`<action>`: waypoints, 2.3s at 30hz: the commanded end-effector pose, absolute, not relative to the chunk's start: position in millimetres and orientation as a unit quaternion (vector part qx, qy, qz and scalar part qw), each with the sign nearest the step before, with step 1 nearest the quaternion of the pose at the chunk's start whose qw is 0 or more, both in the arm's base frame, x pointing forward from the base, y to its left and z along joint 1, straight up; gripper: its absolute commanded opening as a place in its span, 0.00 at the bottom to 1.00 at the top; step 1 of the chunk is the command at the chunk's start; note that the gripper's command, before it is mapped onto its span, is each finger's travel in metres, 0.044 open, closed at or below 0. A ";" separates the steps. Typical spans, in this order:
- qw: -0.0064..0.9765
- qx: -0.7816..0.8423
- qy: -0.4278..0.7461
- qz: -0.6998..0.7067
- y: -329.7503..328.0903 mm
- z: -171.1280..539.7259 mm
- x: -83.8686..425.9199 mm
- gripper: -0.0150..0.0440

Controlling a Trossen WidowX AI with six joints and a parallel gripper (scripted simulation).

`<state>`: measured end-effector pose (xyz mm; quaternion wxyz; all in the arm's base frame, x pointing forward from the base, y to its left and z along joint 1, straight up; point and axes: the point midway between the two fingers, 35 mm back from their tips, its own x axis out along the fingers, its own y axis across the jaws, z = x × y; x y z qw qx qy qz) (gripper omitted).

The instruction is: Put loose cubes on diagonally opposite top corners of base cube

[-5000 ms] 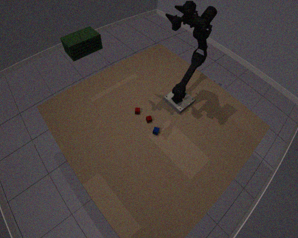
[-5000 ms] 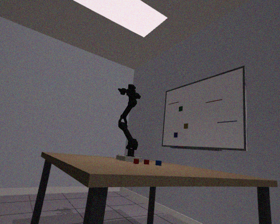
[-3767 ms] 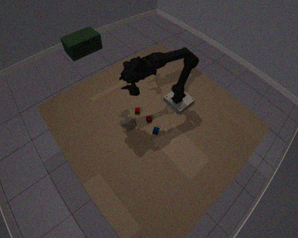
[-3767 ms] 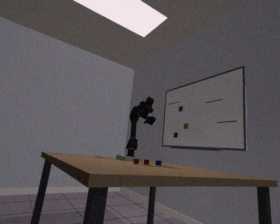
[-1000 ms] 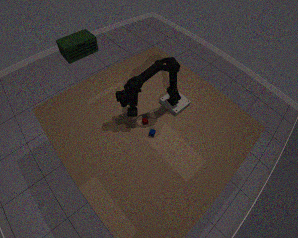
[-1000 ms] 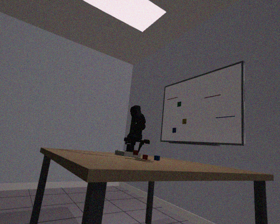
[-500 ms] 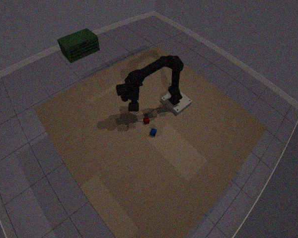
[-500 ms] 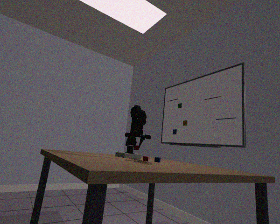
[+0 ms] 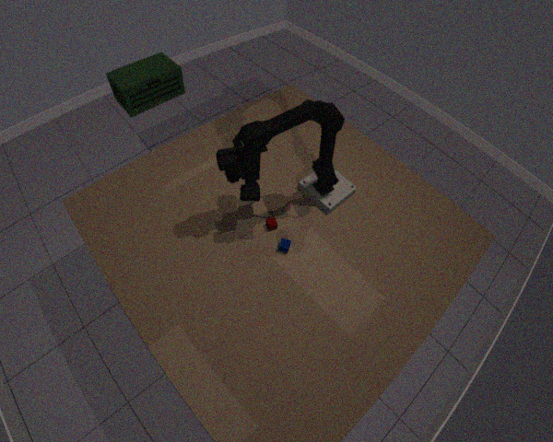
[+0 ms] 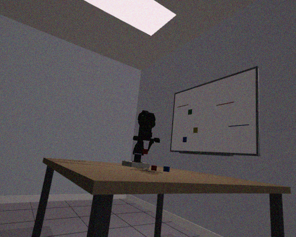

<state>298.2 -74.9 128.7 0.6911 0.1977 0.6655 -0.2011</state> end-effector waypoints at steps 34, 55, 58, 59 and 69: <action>0.709 0.116 0.687 -0.112 40.5 104.6 294.7 0.43; 0.714 0.066 0.694 -0.060 101.8 90.4 272.5 0.43; 0.715 0.059 0.695 -0.053 110.0 88.4 268.2 0.43; 0.715 0.057 0.695 -0.050 112.7 87.7 266.7 0.43; 0.715 0.044 0.696 -0.037 127.1 84.0 258.1 0.43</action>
